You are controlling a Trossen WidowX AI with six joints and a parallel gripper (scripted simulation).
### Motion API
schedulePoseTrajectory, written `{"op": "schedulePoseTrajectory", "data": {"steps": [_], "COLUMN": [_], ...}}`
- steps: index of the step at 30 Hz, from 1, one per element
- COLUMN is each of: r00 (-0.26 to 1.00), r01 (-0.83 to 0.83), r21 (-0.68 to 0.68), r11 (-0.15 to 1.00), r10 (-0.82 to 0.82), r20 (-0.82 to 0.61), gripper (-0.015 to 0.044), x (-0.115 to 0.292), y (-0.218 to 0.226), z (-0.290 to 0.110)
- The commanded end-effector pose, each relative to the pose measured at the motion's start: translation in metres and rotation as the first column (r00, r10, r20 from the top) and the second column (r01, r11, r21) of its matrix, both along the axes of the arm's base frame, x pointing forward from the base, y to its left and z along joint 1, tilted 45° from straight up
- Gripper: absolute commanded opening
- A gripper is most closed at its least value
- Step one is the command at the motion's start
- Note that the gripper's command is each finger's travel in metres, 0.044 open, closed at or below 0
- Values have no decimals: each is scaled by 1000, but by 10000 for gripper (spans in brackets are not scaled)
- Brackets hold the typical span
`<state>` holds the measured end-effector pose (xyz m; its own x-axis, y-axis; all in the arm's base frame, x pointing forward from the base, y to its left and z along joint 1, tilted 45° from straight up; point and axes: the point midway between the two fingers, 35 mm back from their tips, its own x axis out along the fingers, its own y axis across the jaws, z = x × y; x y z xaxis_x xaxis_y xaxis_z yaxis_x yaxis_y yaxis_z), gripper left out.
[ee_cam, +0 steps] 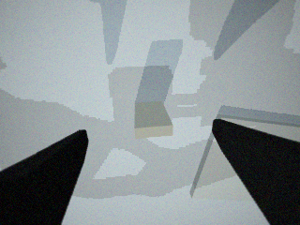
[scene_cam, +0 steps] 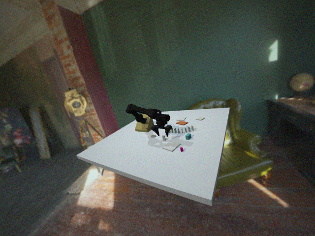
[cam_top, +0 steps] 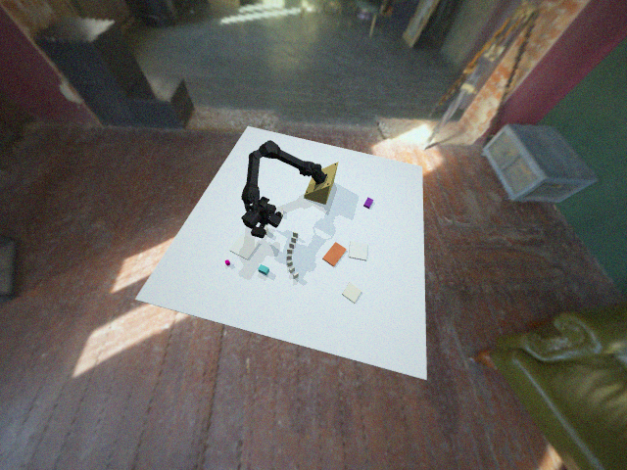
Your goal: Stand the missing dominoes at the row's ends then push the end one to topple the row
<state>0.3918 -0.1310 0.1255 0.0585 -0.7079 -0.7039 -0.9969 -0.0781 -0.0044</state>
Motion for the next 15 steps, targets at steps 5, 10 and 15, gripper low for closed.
{"op": "schedulePoseTrajectory", "data": {"steps": [5, 10, 15], "r00": [1000, 1000, 1000], "r01": [-12, -12, -12], "r21": [-2, -3, -3], "r11": [1000, 1000, 1000], "r10": [12, 12, 12], "r20": [-5, -5, -5], "gripper": [440, 440, 387], "x": [1, 1, 1], "y": [-6, -11, -12], "z": [-10, -15, -16]}}
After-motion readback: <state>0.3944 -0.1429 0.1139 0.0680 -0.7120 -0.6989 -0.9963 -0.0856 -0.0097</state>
